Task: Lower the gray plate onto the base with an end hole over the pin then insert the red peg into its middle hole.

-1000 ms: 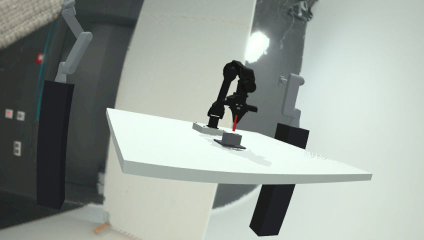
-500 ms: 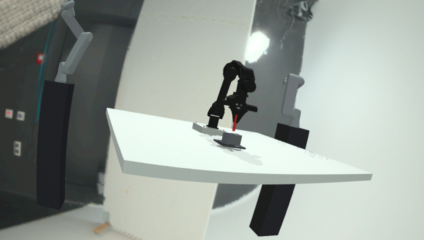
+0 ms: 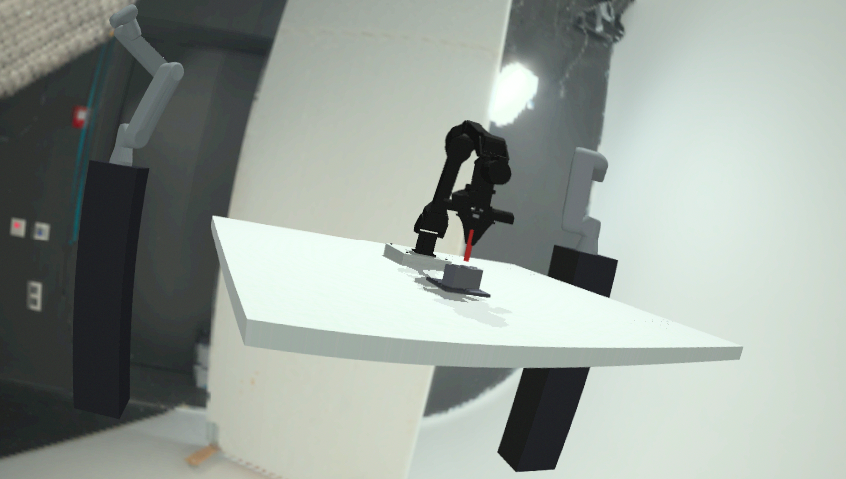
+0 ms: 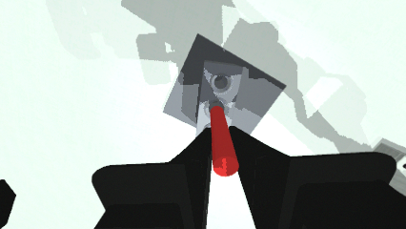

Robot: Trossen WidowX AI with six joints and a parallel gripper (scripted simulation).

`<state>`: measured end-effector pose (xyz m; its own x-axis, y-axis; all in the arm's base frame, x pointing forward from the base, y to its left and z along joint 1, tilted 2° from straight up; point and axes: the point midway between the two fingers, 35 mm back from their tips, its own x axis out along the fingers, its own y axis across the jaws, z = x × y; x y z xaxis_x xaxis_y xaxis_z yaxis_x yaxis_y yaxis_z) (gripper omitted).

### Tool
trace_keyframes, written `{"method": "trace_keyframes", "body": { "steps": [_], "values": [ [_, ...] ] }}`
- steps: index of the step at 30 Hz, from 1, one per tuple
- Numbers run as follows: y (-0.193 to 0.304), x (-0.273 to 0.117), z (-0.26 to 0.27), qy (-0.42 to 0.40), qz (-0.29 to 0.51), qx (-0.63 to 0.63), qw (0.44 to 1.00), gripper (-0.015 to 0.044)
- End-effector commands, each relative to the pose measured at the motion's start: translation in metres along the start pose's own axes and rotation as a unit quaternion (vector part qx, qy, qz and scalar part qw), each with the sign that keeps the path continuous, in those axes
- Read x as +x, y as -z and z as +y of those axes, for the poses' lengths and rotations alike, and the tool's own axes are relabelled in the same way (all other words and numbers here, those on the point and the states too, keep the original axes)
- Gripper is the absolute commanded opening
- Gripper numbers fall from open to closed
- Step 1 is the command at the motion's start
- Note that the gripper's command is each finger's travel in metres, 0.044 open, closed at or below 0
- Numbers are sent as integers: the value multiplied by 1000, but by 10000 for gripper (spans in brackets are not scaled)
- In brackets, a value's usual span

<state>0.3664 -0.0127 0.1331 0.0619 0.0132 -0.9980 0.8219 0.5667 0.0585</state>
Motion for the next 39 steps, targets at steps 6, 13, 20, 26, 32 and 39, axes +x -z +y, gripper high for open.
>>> {"method": "trace_keyframes", "body": {
  "steps": [6,13,20,26,32,39],
  "values": [
    [2,0,1,0,0,0,1000,0],
    [3,0,1,0,0,0,1000,0],
    [2,4,2,0,0,0,1000,0],
    [3,13,1,-1,1,-1,1000,0],
    [2,17,1,-1,1,-2,1000,0],
    [2,14,1,0,0,-1,1000,0]
  ]
}}
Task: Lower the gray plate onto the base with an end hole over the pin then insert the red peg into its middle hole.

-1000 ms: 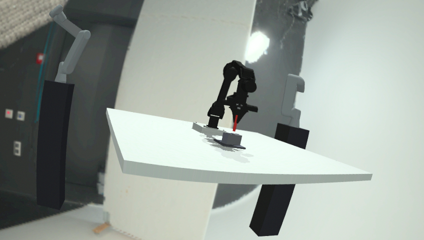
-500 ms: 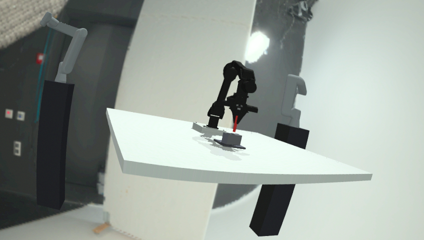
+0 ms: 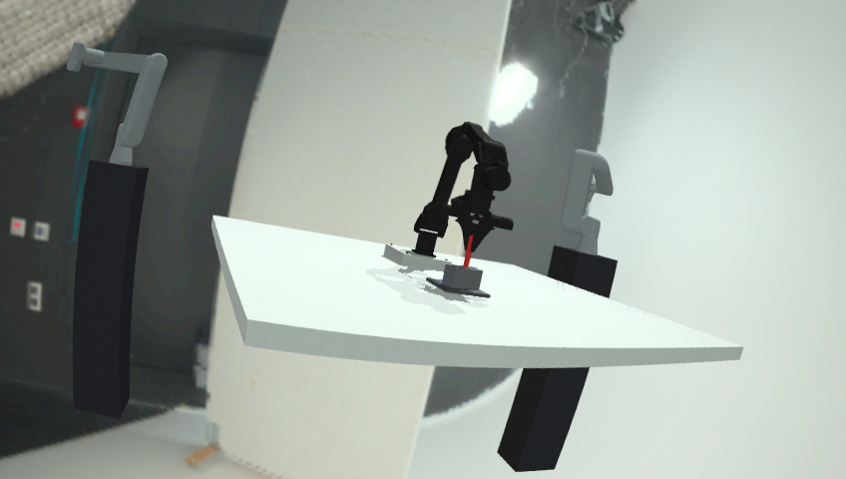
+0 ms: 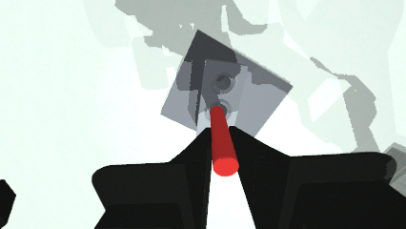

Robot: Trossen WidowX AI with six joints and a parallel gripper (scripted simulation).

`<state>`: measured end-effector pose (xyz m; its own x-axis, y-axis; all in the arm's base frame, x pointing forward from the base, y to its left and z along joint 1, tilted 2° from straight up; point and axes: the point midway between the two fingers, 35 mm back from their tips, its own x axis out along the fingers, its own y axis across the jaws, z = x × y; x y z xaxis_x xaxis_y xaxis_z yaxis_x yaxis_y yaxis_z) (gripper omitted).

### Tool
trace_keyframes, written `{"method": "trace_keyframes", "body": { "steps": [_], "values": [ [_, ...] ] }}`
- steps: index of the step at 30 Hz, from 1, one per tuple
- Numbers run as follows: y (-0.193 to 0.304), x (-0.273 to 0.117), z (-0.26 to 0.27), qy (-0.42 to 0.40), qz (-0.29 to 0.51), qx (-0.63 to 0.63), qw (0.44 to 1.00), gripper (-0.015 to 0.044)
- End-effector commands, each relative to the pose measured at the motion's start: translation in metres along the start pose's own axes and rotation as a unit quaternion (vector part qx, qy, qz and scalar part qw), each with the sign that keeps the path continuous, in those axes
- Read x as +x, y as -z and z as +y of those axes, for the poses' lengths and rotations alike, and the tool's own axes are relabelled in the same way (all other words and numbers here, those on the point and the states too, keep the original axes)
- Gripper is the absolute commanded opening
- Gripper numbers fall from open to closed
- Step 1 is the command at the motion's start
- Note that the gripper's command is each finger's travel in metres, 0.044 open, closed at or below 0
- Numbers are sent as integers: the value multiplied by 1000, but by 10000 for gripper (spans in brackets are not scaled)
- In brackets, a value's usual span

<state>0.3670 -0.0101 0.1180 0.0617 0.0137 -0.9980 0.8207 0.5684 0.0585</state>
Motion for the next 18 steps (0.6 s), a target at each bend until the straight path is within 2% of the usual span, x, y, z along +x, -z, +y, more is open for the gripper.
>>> {"method": "trace_keyframes", "body": {
  "steps": [1,18],
  "values": [
    [0,-1,0,0,0,0,1000,0],
    [-2,3,-2,0,0,0,1000,0]
  ]
}}
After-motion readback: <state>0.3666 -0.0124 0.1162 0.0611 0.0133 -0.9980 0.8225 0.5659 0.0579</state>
